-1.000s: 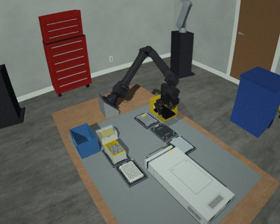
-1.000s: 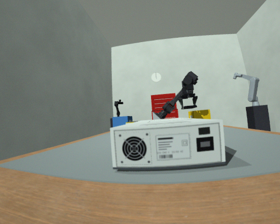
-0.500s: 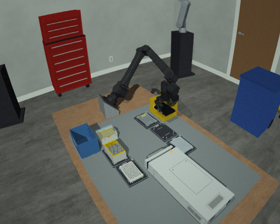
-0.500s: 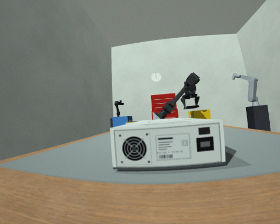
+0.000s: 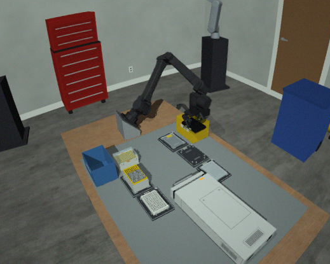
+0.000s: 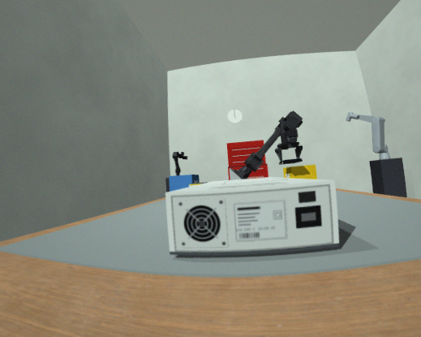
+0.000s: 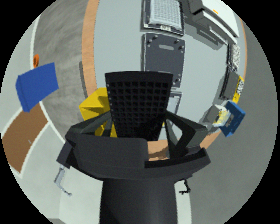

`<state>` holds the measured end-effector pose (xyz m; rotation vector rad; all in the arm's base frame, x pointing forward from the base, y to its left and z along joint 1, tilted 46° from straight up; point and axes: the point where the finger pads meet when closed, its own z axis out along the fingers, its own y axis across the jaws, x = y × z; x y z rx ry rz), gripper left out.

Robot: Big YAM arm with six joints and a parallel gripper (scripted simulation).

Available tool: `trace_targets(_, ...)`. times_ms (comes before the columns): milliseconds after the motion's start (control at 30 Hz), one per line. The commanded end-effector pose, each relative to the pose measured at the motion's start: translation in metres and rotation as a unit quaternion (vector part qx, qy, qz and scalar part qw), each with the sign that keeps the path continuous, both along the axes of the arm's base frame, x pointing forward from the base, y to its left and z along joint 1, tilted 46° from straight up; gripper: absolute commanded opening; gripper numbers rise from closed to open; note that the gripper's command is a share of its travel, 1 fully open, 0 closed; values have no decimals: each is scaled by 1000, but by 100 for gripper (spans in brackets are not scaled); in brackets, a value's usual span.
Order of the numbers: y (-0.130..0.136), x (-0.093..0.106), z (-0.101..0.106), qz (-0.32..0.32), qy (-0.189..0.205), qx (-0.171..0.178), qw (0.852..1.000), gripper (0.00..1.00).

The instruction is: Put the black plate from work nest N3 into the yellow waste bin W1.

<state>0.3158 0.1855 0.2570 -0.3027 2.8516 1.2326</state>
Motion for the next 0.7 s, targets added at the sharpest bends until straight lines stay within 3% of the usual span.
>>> trace_targets(0,4,-10,4,-4,12,-3,1000,0)
trace_targets(667,17,-52,22,-4,12,-3,1000,0)
